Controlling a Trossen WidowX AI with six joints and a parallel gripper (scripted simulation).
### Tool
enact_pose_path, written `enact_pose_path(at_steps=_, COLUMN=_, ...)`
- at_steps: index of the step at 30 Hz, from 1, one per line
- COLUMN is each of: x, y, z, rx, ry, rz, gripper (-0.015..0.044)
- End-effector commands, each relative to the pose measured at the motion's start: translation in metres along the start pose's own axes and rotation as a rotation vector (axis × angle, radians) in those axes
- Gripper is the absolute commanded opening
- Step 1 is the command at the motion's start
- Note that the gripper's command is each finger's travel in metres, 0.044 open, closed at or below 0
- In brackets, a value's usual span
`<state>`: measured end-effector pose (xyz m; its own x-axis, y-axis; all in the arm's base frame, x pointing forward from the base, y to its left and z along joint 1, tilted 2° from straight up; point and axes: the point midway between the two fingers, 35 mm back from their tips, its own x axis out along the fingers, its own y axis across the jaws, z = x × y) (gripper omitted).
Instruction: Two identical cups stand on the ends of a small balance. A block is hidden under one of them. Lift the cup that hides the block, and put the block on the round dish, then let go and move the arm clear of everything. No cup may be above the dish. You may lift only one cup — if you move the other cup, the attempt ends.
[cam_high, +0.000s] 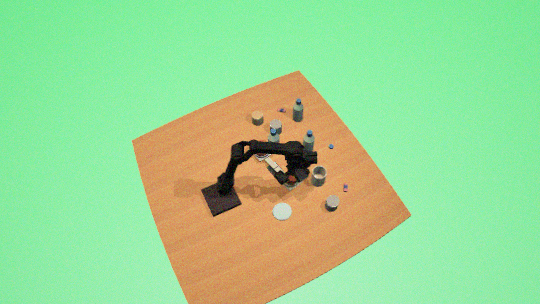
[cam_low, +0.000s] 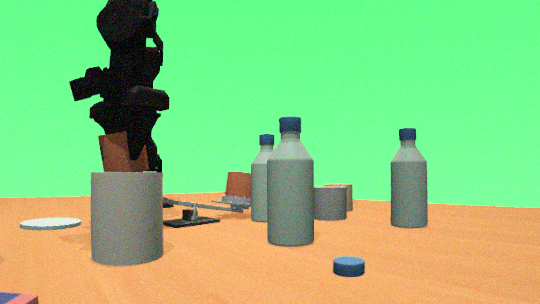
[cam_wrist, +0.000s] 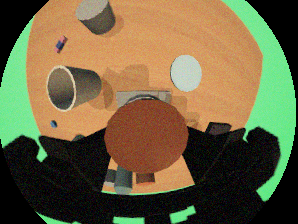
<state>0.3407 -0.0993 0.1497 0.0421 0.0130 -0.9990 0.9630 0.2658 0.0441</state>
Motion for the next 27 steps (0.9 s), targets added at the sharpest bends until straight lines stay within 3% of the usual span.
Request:
enact_pose_path(at_steps=1, x=-0.013, y=0.001, z=0.006, rx=0.008, ry=-0.026, rz=0.021, gripper=0.0000)
enact_pose_path(at_steps=27, x=-0.047, y=-0.003, z=0.002, rx=0.008, ry=-0.026, rz=0.021, gripper=0.0000)
